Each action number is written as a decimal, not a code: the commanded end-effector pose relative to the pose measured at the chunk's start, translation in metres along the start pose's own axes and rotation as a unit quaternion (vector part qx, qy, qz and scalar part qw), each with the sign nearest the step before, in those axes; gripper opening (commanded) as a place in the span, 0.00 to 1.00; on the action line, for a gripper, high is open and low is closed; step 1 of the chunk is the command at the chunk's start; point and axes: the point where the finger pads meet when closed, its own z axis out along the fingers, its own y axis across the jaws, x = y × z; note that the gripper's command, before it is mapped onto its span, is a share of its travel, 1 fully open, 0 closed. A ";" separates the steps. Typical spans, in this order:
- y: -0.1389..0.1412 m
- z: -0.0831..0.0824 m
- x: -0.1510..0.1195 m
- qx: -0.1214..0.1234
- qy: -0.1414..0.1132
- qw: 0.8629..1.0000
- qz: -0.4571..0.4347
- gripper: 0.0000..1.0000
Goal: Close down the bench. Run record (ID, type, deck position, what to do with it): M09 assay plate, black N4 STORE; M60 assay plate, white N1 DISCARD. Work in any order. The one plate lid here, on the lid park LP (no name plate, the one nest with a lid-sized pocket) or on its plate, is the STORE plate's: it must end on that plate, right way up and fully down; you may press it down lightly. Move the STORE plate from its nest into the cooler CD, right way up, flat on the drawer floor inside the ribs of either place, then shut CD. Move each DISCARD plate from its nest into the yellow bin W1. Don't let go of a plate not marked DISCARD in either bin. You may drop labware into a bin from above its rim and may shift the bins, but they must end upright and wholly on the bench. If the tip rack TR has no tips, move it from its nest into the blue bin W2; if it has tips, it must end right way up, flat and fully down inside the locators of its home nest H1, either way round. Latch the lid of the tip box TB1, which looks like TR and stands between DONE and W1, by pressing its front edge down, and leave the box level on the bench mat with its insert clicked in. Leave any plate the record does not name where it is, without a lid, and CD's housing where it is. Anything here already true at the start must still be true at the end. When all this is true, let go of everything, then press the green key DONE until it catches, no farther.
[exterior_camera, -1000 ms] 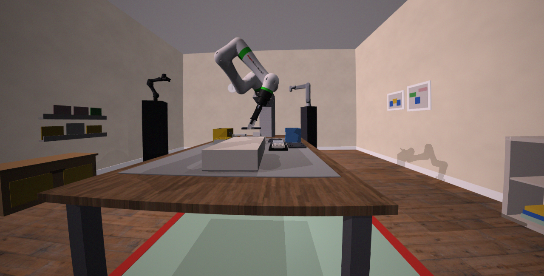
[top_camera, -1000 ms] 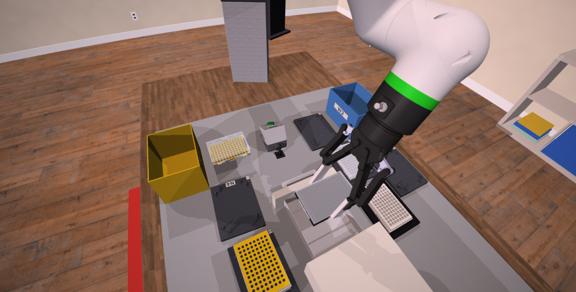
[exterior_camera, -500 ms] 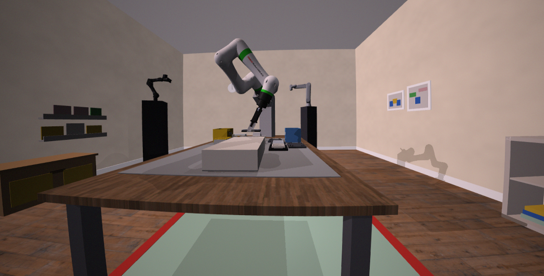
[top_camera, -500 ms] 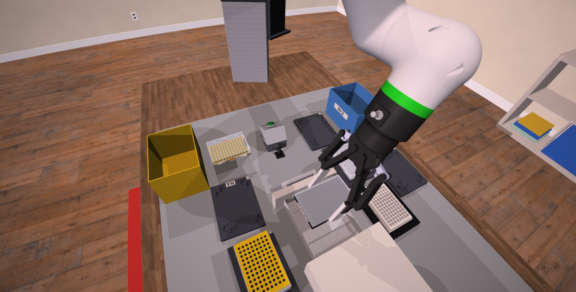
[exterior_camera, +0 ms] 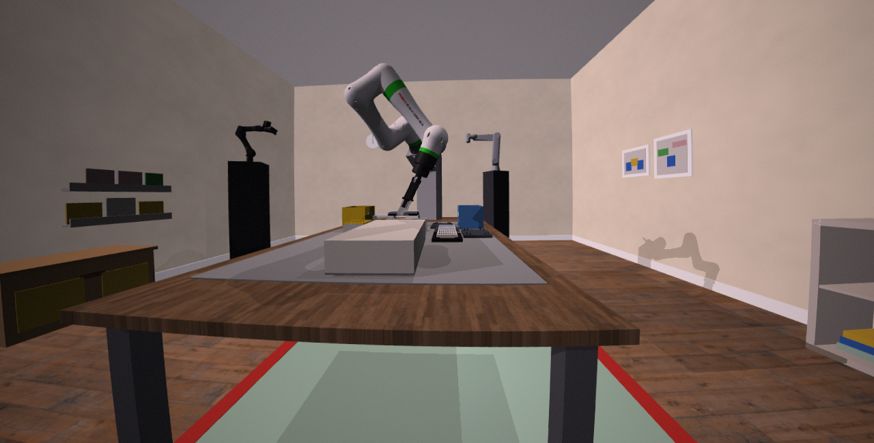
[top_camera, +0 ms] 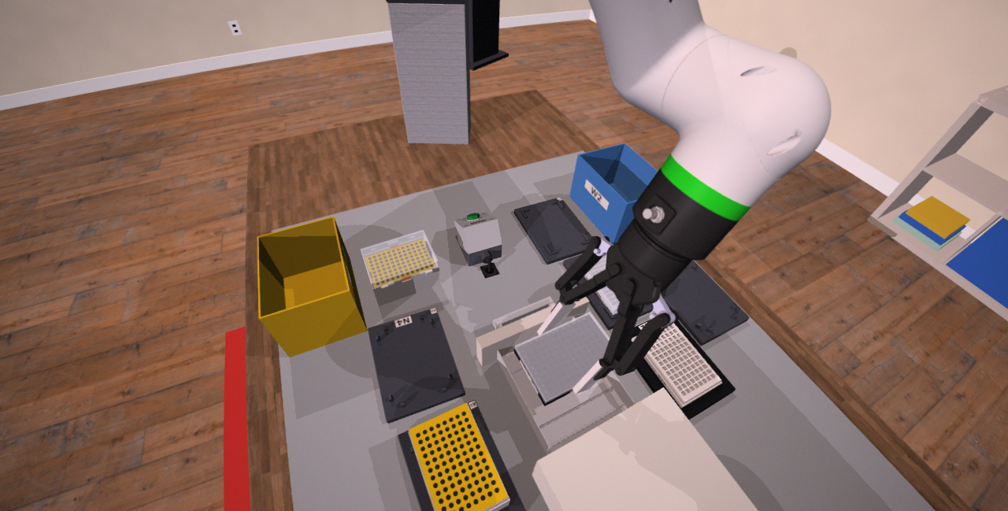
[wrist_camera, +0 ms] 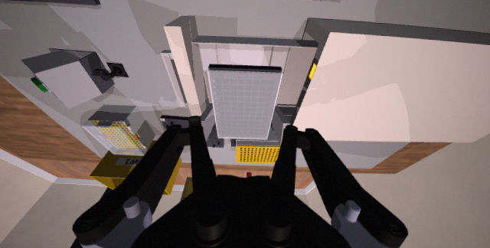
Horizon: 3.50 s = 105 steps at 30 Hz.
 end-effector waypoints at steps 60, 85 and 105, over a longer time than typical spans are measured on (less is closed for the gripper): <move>0.000 0.060 0.028 0.000 0.000 1.000 0.000 0.00; 0.000 0.060 0.028 0.000 0.000 1.000 0.000 0.00; 0.000 0.060 0.028 0.000 0.000 1.000 0.000 0.00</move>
